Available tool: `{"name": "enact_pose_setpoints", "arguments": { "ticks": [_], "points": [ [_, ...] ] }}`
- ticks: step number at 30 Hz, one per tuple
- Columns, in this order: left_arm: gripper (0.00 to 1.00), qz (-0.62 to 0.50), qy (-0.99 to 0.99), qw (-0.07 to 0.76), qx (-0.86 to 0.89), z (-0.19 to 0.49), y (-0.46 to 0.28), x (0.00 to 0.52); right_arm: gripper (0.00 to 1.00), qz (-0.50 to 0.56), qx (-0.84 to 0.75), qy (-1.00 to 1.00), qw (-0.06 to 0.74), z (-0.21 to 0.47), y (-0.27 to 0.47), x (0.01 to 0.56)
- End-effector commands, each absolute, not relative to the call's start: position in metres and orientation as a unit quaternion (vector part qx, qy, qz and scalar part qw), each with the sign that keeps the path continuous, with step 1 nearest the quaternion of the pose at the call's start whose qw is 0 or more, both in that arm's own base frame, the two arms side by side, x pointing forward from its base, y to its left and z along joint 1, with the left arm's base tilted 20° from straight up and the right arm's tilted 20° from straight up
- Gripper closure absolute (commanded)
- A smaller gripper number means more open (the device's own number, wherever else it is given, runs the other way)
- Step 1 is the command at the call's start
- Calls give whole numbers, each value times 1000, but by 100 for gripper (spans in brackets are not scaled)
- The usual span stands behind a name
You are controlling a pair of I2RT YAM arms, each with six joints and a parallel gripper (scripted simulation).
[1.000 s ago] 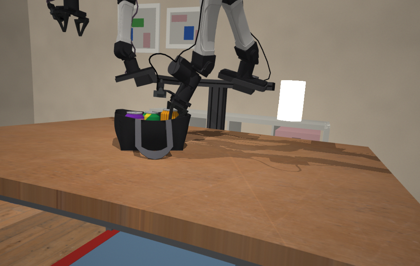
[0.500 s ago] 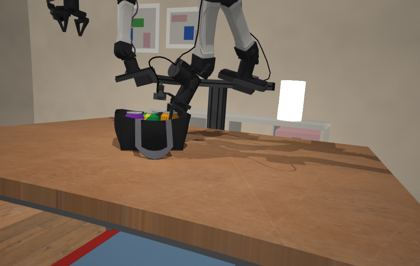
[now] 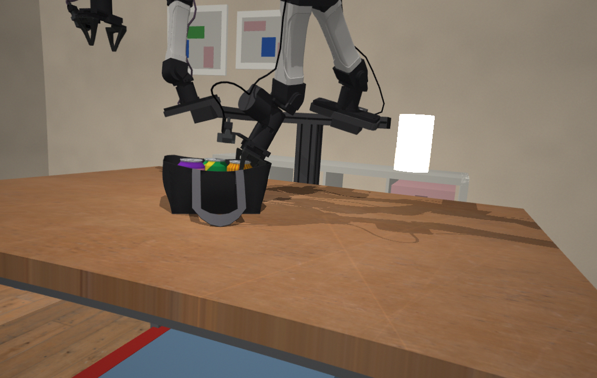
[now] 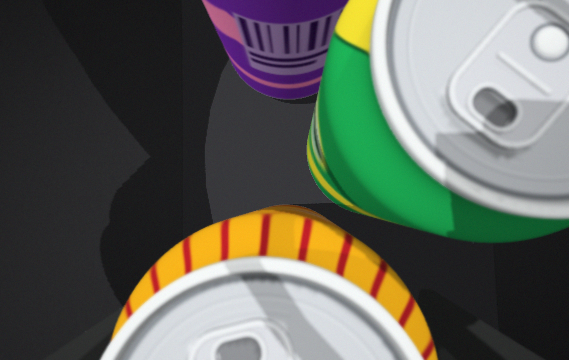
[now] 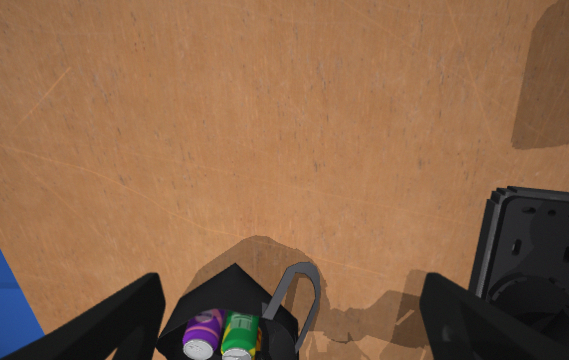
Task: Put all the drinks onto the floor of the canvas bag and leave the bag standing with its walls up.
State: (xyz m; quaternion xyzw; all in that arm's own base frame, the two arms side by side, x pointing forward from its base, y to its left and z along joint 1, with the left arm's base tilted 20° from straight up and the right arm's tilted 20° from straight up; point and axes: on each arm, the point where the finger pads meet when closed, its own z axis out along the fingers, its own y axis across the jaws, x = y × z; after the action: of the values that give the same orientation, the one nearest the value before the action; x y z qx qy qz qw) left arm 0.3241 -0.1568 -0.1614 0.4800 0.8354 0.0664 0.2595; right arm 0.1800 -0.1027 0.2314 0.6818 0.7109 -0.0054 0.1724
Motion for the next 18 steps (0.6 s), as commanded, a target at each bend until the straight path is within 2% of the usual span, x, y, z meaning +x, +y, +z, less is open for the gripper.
{"name": "enact_pose_setpoints", "arguments": {
  "ticks": [1,18],
  "points": [
    [16,55,818,318,476,-139,-178,349,14,-2,677,711,190,239,-104,183],
    [14,55,819,314,476,-141,-176,345,14,-2,677,711,190,239,-104,183]
  ]
}}
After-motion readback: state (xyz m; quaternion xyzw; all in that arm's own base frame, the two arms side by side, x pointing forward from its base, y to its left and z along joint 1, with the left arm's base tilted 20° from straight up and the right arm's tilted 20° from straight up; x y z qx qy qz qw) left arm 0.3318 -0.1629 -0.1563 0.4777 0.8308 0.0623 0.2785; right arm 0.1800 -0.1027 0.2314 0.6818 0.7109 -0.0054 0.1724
